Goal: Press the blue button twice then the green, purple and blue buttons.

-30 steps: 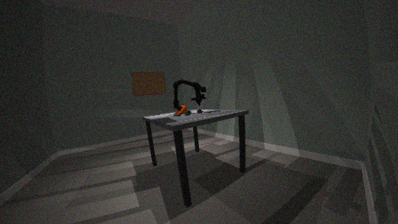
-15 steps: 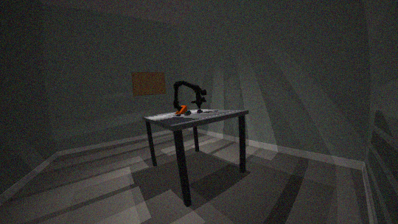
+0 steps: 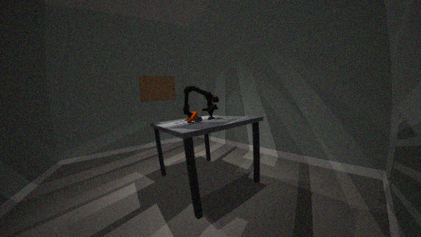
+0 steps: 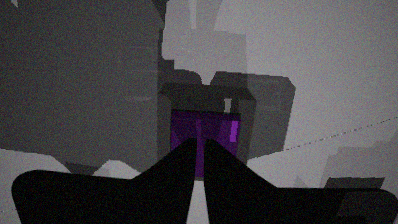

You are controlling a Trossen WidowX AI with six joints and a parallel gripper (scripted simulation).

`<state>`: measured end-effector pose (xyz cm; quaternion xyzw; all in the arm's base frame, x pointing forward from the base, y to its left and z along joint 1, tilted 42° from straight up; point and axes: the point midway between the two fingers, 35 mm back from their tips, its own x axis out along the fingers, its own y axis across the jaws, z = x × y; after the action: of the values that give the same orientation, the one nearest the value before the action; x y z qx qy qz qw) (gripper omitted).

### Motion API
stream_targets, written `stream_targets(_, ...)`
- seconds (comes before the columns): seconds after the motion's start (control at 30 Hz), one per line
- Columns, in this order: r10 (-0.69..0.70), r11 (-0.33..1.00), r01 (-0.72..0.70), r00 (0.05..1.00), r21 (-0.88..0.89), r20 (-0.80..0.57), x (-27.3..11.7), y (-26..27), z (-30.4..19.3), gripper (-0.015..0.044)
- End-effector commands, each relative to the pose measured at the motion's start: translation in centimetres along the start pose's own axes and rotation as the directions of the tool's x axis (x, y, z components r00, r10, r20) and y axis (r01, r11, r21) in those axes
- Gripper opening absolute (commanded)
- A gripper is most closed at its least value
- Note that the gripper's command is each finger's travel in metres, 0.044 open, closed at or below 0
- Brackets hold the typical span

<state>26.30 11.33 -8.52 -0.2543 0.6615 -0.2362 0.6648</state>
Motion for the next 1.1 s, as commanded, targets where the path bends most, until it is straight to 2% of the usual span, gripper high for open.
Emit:
stream_targets(0.0,-0.006,1.000,0.006,1.000,-0.006,-0.003,0.3,-0.2,-0.1,0.0020)
stream_targets(0.47,-0.006,1.000,0.006,1.000,-0.006,-0.003,0.3,-0.2,-0.1,0.0020)
stream_targets(0.6,-0.004,1.000,0.004,1.000,-0.006,-0.003,-2.9,-0.1,-0.1,0.0020)
stream_targets(0.73,-0.005,1.000,0.005,1.000,-0.007,-0.004,-3.4,-0.1,-0.1,0.0020)
stream_targets(0.9,-0.003,1.000,0.003,1.000,-0.007,-0.005,-9.0,0.0,0.0,0.0020)
stream_targets(1.07,-0.003,1.000,0.003,1.000,-0.008,-0.005,-9.4,-0.8,-0.4,0.0020)
